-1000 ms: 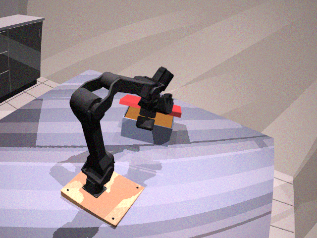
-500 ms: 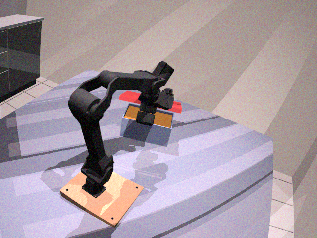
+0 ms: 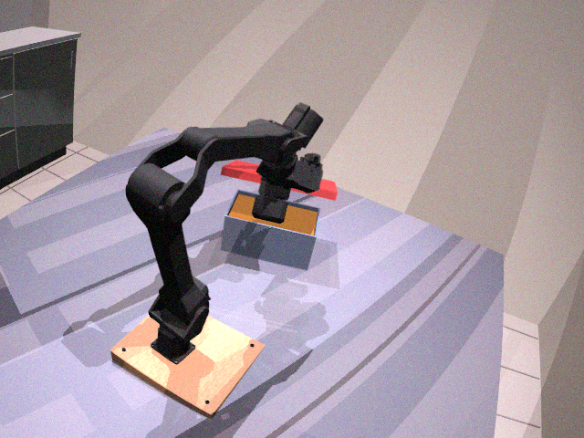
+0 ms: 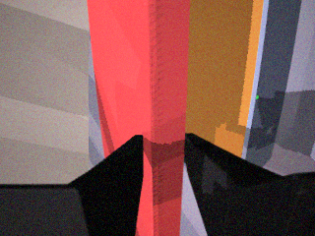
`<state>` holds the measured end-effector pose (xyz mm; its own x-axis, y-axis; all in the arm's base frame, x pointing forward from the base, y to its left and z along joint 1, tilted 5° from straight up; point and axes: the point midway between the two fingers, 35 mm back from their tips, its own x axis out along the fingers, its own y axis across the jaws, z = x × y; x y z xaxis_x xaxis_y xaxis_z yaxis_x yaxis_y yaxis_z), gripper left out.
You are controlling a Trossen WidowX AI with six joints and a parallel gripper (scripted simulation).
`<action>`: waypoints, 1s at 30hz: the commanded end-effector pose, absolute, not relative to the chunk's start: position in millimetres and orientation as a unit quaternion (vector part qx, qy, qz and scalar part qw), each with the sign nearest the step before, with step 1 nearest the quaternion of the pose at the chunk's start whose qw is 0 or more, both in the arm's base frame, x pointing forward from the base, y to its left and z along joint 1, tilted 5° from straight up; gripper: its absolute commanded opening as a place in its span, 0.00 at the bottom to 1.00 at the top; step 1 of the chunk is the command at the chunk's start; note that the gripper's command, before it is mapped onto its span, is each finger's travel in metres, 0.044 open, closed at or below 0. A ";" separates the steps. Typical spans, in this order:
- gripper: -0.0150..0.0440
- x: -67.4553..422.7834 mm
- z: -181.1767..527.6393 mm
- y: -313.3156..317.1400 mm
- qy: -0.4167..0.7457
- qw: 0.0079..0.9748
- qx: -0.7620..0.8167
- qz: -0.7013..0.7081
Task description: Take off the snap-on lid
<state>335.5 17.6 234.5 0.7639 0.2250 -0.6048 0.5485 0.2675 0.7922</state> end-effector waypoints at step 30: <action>0.25 332.1 270.4 22.6 0.320 0.728 0.597 -0.109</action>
<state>333.0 20.0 270.3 0.7665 0.2238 -0.6019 0.5457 0.2671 0.7943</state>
